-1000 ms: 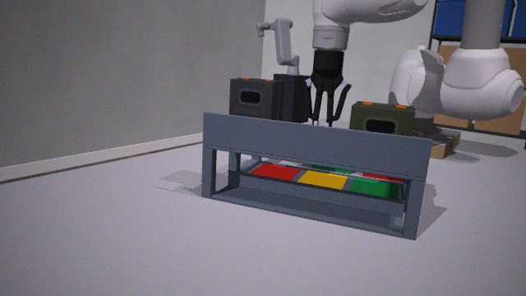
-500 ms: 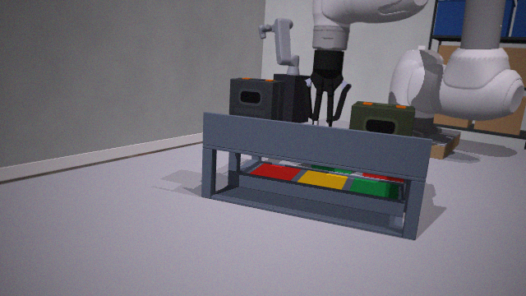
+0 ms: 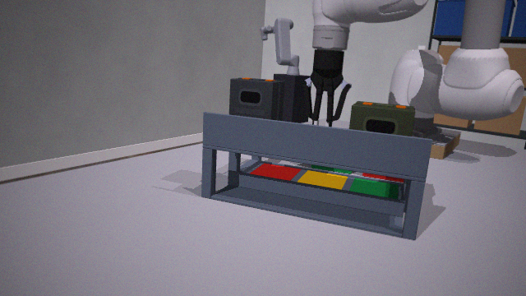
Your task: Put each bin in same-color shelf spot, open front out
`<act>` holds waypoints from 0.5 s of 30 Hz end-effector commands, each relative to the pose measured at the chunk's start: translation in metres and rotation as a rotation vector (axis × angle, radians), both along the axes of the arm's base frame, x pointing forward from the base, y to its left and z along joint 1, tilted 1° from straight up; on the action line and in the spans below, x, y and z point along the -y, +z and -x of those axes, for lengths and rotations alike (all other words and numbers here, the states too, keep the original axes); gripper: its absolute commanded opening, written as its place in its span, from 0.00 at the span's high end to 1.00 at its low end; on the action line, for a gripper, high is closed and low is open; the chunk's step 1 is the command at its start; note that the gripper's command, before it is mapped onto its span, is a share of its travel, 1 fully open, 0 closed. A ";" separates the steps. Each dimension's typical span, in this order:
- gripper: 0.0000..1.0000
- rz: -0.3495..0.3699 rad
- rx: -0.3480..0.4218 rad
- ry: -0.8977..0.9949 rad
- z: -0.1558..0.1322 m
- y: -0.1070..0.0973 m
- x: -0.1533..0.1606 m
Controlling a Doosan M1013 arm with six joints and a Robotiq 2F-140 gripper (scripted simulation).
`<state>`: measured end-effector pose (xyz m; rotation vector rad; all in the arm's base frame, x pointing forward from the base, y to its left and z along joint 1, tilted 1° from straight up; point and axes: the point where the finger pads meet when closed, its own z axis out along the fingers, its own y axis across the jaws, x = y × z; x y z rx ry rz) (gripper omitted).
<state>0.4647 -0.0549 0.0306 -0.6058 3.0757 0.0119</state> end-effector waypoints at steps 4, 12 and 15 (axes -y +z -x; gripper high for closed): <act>0.76 0.000 0.000 0.000 0.000 0.001 0.000; 0.76 0.000 0.000 0.000 0.000 0.005 0.000; 0.76 0.000 0.000 0.000 0.000 0.008 0.000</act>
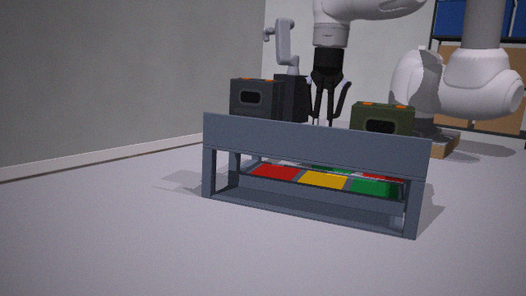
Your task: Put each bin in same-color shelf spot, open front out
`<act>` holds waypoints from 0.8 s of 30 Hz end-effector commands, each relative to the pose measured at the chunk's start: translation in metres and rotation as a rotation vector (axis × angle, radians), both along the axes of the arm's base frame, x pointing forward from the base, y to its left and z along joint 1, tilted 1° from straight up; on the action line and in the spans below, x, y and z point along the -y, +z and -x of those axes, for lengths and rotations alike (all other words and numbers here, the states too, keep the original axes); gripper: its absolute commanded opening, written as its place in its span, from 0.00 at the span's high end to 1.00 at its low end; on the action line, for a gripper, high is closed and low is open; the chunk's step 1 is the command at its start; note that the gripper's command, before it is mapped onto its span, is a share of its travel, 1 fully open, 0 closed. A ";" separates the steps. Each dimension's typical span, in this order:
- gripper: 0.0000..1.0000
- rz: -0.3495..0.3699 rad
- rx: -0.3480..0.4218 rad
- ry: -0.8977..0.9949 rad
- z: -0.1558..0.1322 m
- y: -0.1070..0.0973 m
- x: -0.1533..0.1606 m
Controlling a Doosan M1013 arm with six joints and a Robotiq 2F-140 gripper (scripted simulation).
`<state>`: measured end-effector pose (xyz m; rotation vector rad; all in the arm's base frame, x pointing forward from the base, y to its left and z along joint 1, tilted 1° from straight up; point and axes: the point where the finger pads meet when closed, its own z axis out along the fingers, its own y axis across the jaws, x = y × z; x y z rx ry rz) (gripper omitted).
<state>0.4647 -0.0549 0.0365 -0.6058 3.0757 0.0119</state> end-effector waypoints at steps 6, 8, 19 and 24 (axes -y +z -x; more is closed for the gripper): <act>0.76 0.000 0.000 0.000 0.000 0.006 0.000; 0.76 0.000 0.000 0.000 0.000 0.008 0.000; 0.76 0.000 0.000 0.000 0.000 0.022 0.000; 0.76 0.000 0.000 0.000 0.000 0.029 0.000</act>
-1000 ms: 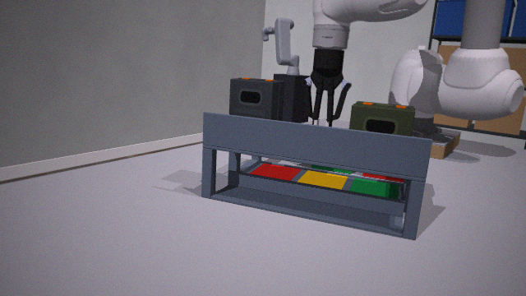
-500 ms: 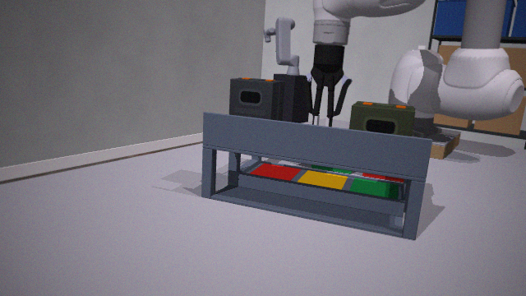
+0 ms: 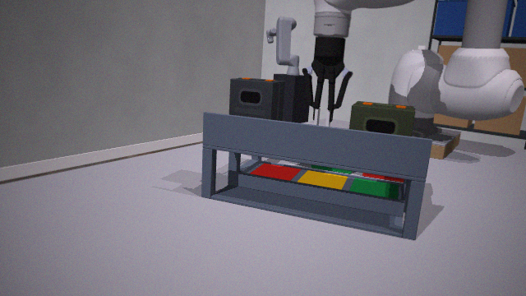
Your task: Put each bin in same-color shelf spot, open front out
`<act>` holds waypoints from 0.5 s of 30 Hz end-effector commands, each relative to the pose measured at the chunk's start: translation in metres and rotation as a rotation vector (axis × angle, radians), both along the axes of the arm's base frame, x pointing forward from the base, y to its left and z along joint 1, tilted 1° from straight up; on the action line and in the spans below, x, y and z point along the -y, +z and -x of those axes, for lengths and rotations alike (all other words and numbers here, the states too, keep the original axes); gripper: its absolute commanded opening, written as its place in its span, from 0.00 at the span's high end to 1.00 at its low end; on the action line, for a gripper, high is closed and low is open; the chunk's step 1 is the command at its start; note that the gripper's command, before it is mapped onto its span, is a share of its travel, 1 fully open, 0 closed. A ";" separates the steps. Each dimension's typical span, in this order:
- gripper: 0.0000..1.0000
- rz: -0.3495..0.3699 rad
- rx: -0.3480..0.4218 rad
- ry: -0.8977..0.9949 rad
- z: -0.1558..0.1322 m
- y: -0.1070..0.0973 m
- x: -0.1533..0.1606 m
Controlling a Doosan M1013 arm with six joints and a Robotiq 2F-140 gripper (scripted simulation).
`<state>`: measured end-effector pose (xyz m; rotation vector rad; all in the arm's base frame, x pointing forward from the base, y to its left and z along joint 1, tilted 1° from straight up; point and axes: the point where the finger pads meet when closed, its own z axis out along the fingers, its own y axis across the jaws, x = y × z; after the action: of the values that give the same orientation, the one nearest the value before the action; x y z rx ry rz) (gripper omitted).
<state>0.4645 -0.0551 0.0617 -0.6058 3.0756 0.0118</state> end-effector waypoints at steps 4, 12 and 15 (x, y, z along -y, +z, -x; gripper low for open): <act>0.76 0.000 0.000 0.000 0.000 0.011 0.000; 0.76 0.000 0.000 0.000 0.000 0.024 0.000; 0.76 0.000 0.000 0.000 0.000 0.028 0.000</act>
<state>0.4644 -0.0554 0.0860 -0.6058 3.0756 0.0118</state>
